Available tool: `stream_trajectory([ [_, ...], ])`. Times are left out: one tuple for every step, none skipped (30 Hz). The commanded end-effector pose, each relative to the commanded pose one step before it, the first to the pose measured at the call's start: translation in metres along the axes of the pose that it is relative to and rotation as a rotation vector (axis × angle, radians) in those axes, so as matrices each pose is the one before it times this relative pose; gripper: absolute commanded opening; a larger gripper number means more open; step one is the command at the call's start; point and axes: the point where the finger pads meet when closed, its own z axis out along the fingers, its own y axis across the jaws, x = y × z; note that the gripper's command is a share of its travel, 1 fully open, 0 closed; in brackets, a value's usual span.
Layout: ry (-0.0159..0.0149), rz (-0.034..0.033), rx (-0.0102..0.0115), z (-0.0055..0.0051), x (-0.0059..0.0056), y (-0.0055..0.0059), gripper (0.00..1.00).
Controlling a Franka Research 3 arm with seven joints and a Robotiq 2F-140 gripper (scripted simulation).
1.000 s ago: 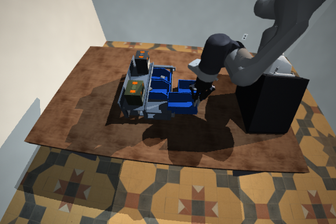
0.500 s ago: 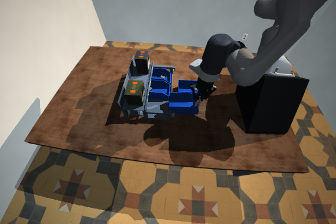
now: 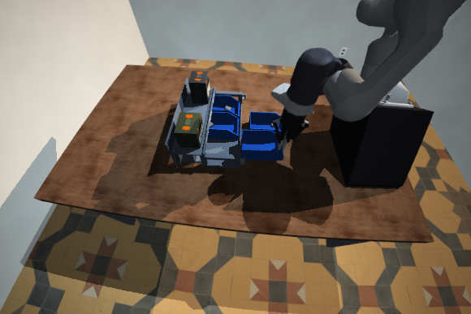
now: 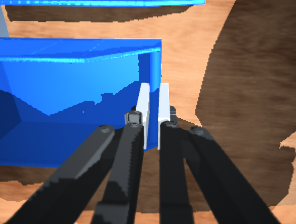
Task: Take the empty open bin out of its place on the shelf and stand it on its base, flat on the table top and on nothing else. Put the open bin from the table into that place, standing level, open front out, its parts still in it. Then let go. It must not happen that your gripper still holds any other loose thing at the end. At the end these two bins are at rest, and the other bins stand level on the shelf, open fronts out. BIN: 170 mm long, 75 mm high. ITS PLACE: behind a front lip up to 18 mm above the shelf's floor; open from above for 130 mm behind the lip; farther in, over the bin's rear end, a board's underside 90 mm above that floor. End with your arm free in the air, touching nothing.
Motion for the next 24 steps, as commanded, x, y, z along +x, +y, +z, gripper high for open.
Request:
stream_trajectory([
  [-0.00536, 0.01137, 0.00778, -0.00133, -0.00142, 0.00158, 0.00],
  [0.00000, 0.00000, 0.00000, 0.00000, 0.00000, 0.00117, 0.00],
  [0.00001, 0.00000, 0.00000, 0.00000, 0.00000, 0.00107, 0.00],
  [0.00000, 0.00000, 0.00000, 0.00000, 0.00000, 0.00097, 0.00],
  [-0.00001, 0.00000, 0.00000, 0.00000, 0.00000, 0.00087, 0.00],
  [0.00000, 0.00000, 0.00000, 0.00000, 0.00000, 0.00076, 0.00],
  [0.00000, 0.00000, 0.00000, 0.00000, 0.00000, 0.00064, 0.00],
  [0.00000, 0.00000, 0.00000, 0.00000, 0.00000, 0.00053, 0.00],
  [0.00000, 0.00000, 0.00000, 0.00000, 0.00000, 0.00042, 0.00],
  [0.00000, 0.00000, 0.00000, 0.00000, 0.00000, 0.00032, 0.00],
  [0.00000, 0.00000, 0.00000, 0.00000, 0.00000, 0.00022, 0.00],
  [0.00000, 0.00000, 0.00000, 0.00000, 0.00000, 0.00014, 0.00],
  [0.00000, 0.00000, 0.00000, 0.00000, 0.00000, 0.00008, 0.00],
  [0.00000, 0.00000, 0.00000, 0.00000, 0.00000, 0.00003, 0.00],
  [0.00000, 0.00000, 0.00000, 0.00000, 0.00000, 0.00000, 0.00],
  [0.00000, 0.00000, 0.00000, 0.00000, 0.00000, 0.00000, 0.00],
  [0.00000, 0.00000, 0.00000, 0.00000, 0.00000, 0.00000, 0.00],
  [0.00000, 0.00000, 0.00000, 0.00000, 0.00000, 0.00000, 0.00],
  [0.00000, 0.00000, 0.00000, 0.00000, 0.00000, 0.00000, 0.00],
  [0.00000, 0.00000, 0.00000, 0.00000, 0.00000, 0.00000, 0.00],
  [0.00000, 0.00000, 0.00000, 0.00000, 0.00000, 0.00000, 0.00],
  [0.00000, 0.00000, 0.00000, 0.00000, 0.00000, 0.00000, 0.00],
  [0.00000, 0.00000, 0.00000, 0.00000, 0.00000, 0.00000, 0.00],
  [0.00000, 0.00000, 0.00000, 0.00000, 0.00000, 0.00000, 0.00],
])
